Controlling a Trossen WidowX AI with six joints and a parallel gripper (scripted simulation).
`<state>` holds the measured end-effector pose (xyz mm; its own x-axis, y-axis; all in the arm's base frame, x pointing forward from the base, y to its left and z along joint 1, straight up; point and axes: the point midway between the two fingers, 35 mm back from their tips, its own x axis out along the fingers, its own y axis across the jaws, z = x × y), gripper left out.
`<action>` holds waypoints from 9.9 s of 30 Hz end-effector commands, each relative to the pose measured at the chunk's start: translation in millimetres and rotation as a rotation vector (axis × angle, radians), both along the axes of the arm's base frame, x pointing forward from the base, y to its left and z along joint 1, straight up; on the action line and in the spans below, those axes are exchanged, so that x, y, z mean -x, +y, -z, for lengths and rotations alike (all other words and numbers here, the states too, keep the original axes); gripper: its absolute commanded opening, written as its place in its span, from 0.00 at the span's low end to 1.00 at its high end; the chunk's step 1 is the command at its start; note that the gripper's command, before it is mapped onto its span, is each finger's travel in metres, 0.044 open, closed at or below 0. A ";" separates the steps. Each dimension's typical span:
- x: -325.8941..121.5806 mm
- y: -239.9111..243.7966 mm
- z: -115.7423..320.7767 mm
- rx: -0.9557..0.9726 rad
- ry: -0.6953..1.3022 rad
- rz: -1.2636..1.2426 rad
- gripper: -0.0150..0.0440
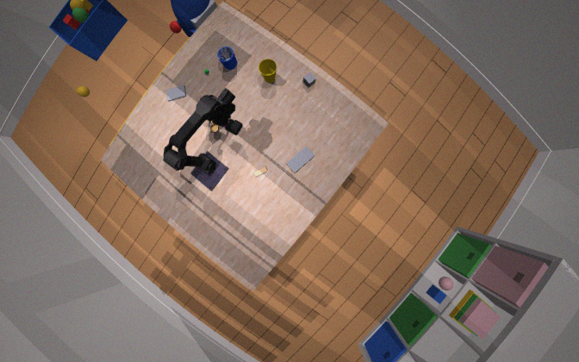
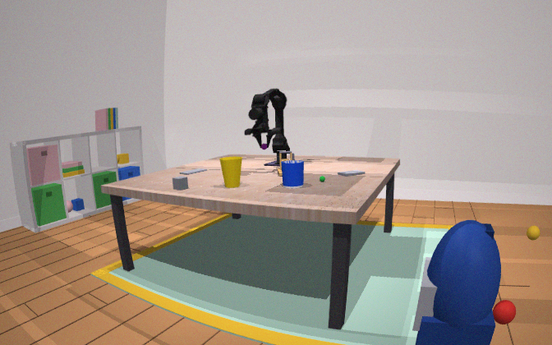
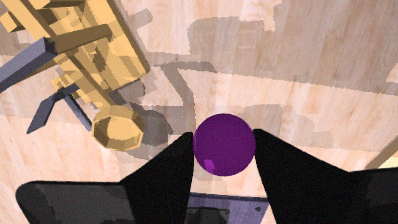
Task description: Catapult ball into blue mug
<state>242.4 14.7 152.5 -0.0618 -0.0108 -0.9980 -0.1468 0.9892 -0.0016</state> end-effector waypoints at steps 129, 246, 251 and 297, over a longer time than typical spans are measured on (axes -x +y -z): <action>-227.1 227.1 -154.7 -0.226 -0.853 -0.392 0.87; 92.0 142.6 14.4 0.908 0.160 -2.305 0.25; 91.6 144.0 22.6 0.908 0.160 -2.305 0.25; 91.4 143.6 97.6 0.908 0.161 -2.306 0.25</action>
<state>151.0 160.0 60.9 0.6061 -0.3505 -0.7140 -0.5268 -0.8494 -0.0302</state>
